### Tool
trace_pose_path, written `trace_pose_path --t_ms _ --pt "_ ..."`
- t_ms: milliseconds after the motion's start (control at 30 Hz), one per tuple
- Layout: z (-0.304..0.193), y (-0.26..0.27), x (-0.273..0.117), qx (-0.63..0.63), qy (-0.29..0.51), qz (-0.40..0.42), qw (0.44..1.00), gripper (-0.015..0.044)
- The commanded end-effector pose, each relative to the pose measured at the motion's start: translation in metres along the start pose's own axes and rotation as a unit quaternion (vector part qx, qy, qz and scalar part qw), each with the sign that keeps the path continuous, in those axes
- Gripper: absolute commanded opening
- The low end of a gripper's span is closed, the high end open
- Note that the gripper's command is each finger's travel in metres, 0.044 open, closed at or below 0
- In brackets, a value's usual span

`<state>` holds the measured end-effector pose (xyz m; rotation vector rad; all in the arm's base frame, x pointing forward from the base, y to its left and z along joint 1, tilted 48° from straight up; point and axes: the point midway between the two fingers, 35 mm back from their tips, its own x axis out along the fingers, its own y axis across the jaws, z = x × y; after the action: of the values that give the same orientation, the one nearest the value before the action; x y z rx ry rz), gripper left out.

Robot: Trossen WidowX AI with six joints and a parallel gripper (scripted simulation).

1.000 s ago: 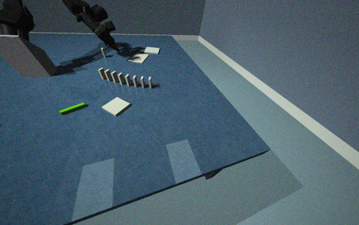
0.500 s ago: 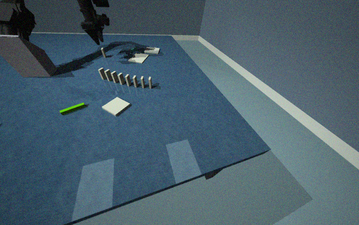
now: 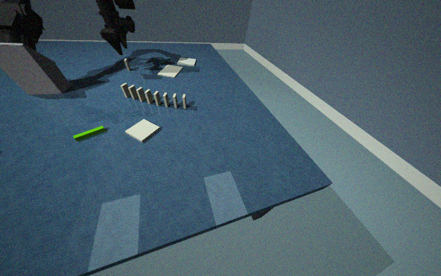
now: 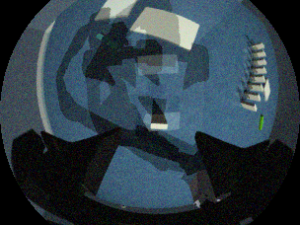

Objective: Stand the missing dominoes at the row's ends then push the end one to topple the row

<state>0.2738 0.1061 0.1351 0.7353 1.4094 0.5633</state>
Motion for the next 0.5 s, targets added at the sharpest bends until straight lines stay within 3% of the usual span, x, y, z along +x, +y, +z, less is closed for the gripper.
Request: trace_pose_path --t_ms 0,467 --pt "-0.004 -0.001 0.027 0.006 0.008 0.0 1.0 0.044" --pt "-0.006 -0.001 0.054 0.002 0.008 0.003 1.0 0.044"
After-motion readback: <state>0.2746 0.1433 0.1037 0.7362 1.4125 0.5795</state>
